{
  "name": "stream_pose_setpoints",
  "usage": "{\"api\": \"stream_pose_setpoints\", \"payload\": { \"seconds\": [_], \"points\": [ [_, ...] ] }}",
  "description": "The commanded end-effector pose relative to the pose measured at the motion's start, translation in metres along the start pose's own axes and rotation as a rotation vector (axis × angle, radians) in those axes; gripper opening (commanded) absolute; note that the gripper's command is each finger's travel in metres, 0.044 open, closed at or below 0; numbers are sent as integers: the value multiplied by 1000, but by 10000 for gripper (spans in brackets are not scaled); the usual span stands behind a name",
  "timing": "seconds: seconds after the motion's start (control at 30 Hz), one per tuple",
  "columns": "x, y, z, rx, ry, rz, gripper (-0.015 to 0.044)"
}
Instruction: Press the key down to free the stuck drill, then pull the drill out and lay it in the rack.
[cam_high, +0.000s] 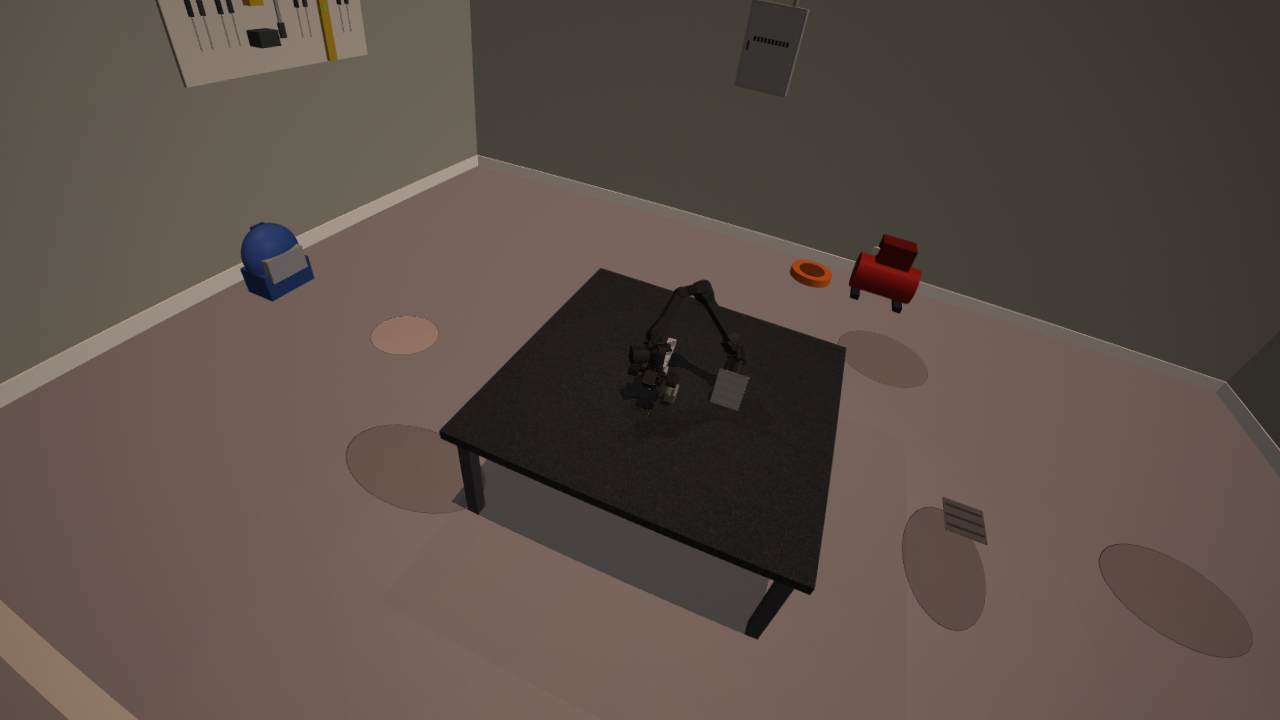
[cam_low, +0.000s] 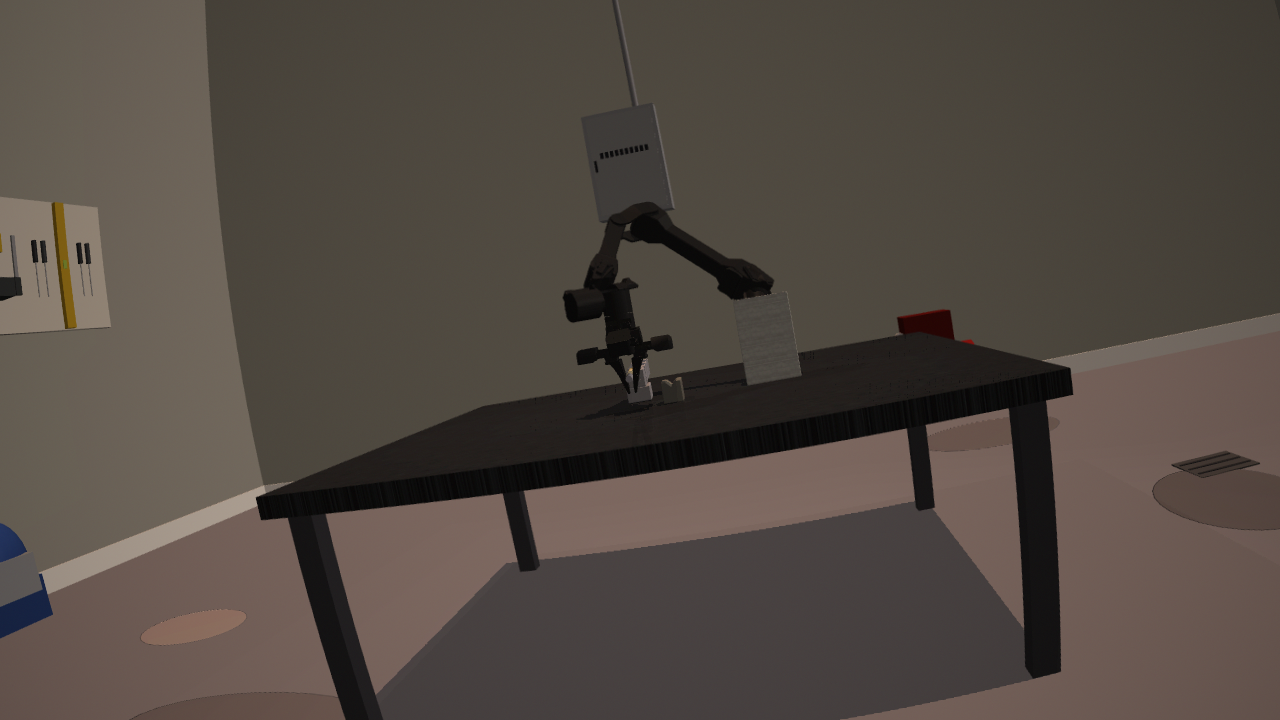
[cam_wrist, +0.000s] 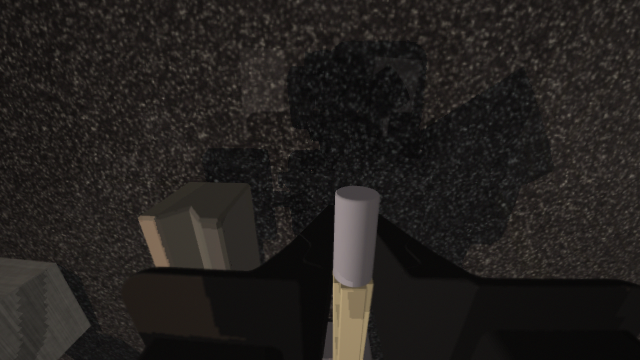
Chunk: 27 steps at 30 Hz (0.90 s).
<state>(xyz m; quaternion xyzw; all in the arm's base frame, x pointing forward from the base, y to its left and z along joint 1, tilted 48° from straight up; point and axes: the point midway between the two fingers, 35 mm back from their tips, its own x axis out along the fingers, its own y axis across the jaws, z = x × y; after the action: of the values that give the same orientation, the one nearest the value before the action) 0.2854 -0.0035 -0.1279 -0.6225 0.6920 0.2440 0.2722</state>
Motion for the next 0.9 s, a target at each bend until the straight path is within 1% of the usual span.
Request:
{"api": "stream_pose_setpoints", "payload": {
  "seconds": [0.0, 0.87],
  "points": [
    [-3, 0, 0, 4, -2, 2, 0],
    [-18, 0, 0, 4, -3, 2, 0]
  ]
}}
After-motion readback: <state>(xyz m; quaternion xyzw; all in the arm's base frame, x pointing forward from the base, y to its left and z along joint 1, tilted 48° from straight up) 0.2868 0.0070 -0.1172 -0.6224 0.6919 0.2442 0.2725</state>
